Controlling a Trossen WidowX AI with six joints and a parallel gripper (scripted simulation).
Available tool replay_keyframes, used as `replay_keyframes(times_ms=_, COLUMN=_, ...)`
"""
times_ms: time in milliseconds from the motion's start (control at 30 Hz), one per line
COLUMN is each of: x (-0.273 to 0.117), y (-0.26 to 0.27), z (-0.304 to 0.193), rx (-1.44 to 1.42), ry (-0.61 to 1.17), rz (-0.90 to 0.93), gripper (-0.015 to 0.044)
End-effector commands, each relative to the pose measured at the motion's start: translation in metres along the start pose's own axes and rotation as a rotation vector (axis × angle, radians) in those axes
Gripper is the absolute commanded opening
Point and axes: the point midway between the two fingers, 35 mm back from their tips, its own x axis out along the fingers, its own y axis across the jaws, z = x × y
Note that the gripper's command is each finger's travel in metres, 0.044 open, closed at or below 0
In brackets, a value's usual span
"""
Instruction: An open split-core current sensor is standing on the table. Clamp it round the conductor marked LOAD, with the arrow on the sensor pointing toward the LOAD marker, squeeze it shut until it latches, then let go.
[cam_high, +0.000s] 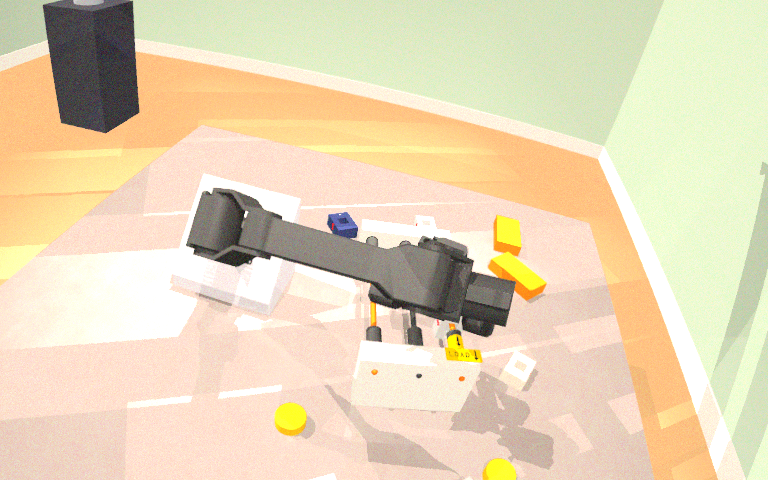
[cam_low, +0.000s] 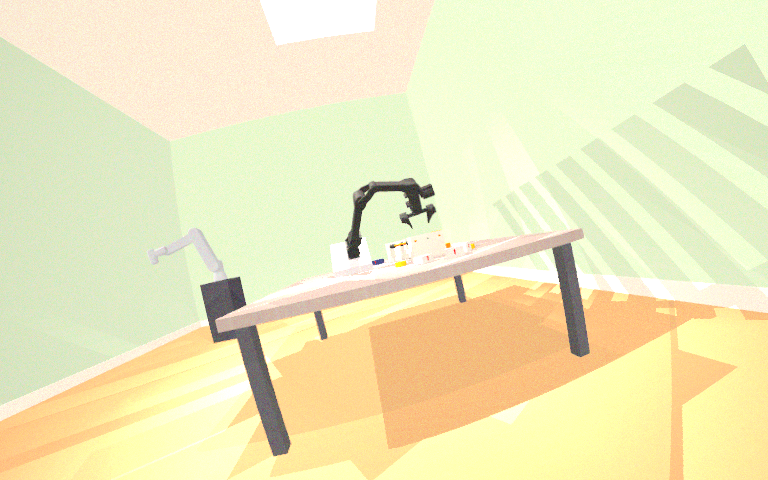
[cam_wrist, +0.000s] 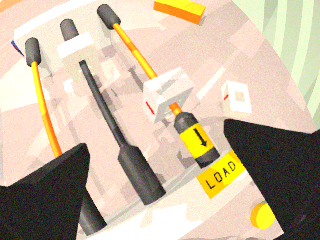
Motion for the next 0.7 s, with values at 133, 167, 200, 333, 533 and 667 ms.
replay_keyframes(times_ms=133, x=-0.0447, y=0.001, z=-0.0187, rx=0.133, ry=-0.254, rz=-0.081, gripper=0.044)
replay_keyframes(times_ms=167, x=-0.0447, y=0.001, z=-0.0187, rx=0.133, ry=-0.254, rz=-0.081, gripper=0.044)
replay_keyframes(times_ms=200, x=-0.0447, y=0.001, z=-0.0187, rx=0.133, ry=-0.254, rz=-0.081, gripper=0.044)
replay_keyframes(times_ms=333, x=-0.0418, y=0.0009, z=-0.0205, rx=0.131, ry=-0.222, rz=-0.08, gripper=0.044)
replay_keyframes(times_ms=533, x=-0.0418, y=0.0009, z=-0.0205, rx=0.131, ry=-0.222, rz=-0.08, gripper=0.044)
replay_keyframes(times_ms=667, x=-0.0418, y=0.0009, z=-0.0205, rx=0.131, ry=-0.222, rz=-0.08, gripper=0.044)
